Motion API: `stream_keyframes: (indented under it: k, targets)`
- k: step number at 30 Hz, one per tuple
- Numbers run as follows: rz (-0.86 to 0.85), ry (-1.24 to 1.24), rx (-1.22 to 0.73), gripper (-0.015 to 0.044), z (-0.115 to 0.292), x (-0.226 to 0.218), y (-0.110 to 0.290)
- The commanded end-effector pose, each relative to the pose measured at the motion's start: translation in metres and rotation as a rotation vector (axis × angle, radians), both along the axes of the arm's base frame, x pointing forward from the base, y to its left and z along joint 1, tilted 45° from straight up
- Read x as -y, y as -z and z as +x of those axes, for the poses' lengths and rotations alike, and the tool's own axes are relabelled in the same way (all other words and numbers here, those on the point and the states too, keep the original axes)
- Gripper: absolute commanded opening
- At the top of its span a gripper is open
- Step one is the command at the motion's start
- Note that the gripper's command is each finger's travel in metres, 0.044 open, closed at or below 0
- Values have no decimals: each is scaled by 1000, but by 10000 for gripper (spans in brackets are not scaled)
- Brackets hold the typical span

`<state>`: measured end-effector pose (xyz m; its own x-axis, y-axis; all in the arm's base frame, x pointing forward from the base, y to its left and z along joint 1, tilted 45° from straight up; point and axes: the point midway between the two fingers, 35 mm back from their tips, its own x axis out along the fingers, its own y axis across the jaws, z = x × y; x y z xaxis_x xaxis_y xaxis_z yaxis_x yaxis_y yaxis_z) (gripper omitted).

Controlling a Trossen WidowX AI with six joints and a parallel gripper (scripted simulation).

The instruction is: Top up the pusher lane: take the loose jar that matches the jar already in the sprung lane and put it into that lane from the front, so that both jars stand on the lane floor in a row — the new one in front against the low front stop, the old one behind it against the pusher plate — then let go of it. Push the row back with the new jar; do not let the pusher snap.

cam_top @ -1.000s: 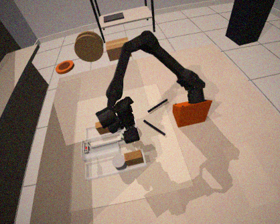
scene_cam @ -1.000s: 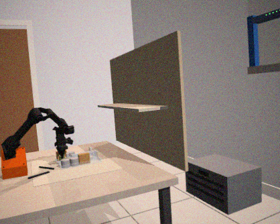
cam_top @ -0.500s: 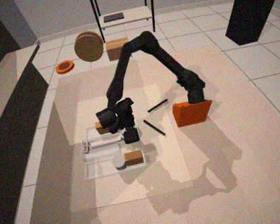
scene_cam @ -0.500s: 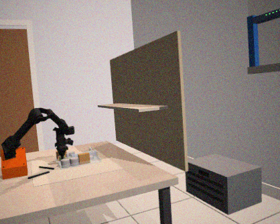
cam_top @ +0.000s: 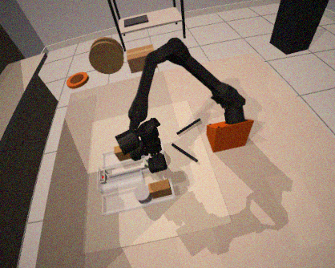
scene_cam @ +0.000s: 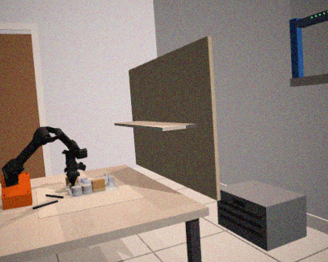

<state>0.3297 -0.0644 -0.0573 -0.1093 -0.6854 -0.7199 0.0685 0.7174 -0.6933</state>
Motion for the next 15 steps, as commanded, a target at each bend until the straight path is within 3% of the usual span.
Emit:
stream_keyframes:
  k: [1, 15]
  targets:
    - [-12, -6, 22, 0, 5, 2, -1]
    - [-12, -6, 22, 0, 4, 6, 3]
